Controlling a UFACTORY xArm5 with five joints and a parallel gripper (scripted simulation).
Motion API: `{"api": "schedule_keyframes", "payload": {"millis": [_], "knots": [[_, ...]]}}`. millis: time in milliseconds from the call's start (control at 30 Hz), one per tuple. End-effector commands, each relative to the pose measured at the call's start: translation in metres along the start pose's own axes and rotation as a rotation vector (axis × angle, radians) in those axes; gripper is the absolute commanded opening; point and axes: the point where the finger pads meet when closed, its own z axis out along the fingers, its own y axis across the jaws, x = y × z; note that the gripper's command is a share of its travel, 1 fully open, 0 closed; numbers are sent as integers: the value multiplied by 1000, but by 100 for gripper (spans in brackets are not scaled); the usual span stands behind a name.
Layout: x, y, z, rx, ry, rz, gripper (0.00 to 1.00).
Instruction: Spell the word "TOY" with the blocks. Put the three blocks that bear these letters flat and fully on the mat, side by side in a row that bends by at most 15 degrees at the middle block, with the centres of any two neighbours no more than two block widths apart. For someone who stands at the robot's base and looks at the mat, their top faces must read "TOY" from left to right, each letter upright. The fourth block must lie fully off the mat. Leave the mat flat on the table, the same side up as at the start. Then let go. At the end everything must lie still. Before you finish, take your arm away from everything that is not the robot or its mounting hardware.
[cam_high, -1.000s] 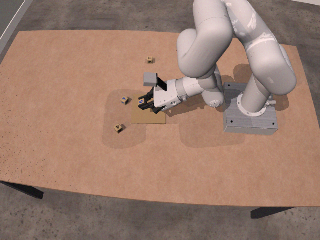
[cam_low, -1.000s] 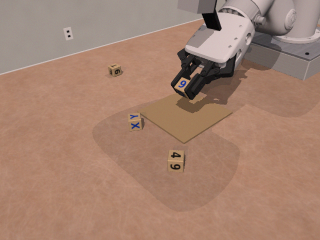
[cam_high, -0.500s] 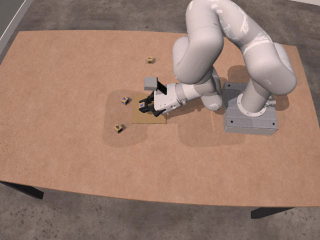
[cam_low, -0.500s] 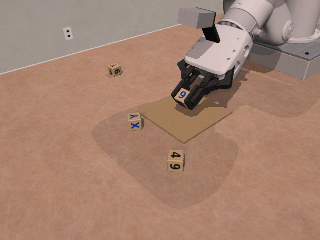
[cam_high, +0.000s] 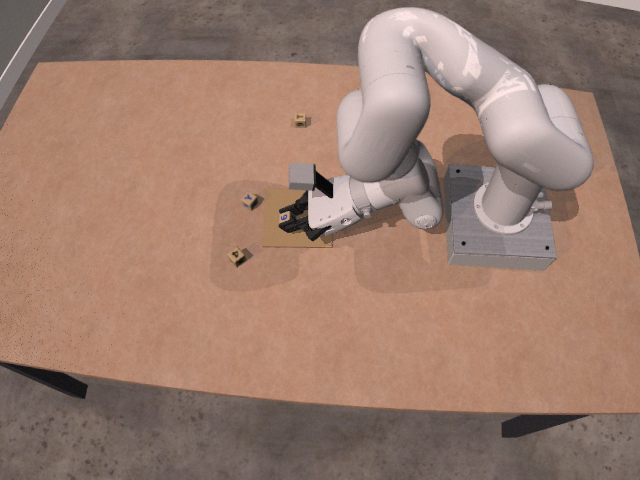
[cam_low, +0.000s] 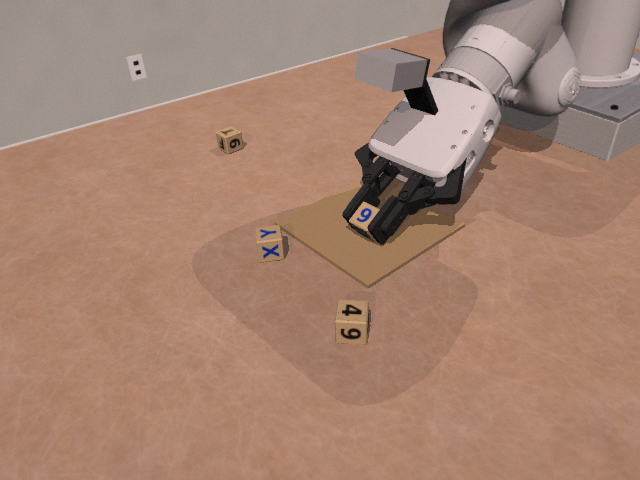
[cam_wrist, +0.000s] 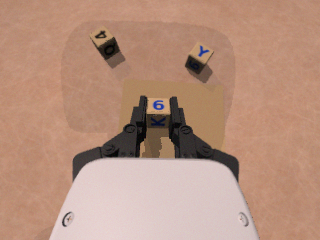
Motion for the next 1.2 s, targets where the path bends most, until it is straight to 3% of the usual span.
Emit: {"api": "schedule_keyframes", "payload": {"millis": [0, 1100, 1167], "knots": [[0, 0, 0, 0, 2, 0, 21], [0, 0, 0, 0, 2, 0, 21], [0, 0, 0, 0, 2, 0, 26]]}}
